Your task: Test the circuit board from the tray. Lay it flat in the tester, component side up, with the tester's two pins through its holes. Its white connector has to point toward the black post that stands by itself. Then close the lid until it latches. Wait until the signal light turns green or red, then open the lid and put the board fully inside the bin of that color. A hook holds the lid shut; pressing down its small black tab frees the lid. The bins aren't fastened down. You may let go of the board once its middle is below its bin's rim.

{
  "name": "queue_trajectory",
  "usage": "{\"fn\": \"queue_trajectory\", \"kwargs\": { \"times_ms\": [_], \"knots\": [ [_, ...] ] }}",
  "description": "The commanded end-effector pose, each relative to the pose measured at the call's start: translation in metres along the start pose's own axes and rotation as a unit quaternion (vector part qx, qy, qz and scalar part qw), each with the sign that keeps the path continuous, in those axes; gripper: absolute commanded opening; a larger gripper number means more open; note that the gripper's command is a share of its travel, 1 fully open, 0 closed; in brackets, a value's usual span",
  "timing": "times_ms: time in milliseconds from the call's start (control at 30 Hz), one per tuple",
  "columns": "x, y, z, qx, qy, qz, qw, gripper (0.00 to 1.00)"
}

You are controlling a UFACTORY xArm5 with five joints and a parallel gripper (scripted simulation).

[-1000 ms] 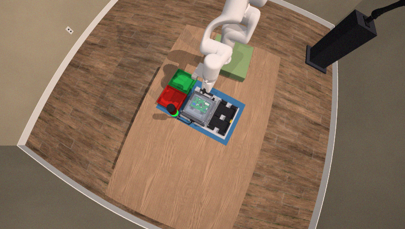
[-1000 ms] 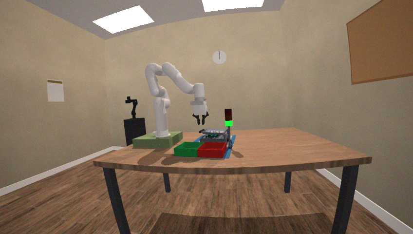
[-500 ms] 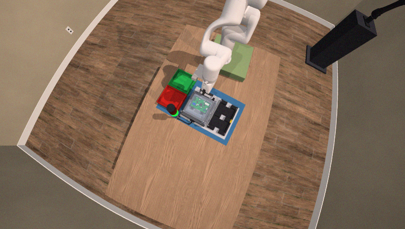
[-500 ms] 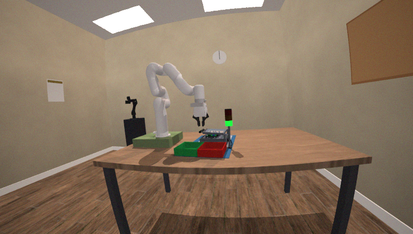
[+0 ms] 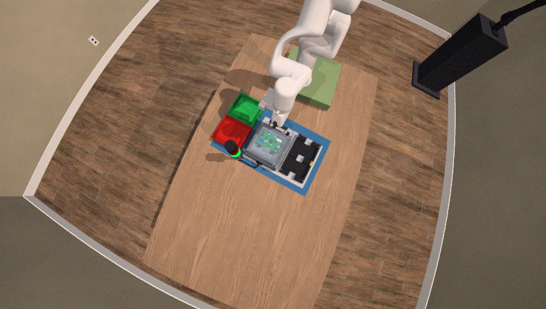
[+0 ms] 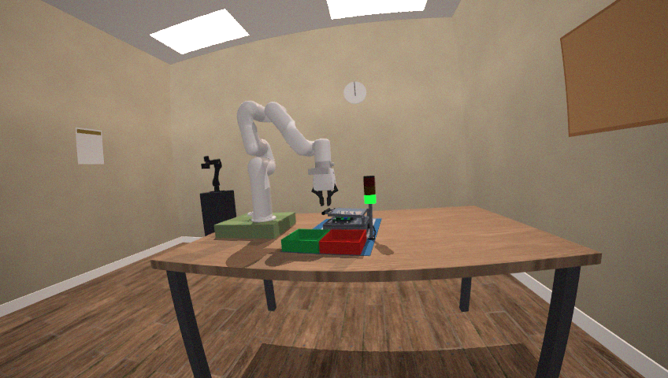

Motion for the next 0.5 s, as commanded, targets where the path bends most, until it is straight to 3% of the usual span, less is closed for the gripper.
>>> {"fn": "queue_trajectory", "kwargs": {
  "times_ms": [0, 467],
  "knots": [
    [-0.001, -0.001, 0.0, 0.0, 0.0, -0.002, 1.0, 0.28],
    [0.01, -0.002, 0.001, 0.0, 0.0, -0.002, 1.0, 0.28]
  ]
}}
Point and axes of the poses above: the point where the finger pads meet when closed, its own x axis out along the fingers, its own y axis across the jaws, z = x × y, the point moved 2 cm from there along -x, back along the fingers, and after that the axes turned 7 degrees about x, right-handed, at the moved point
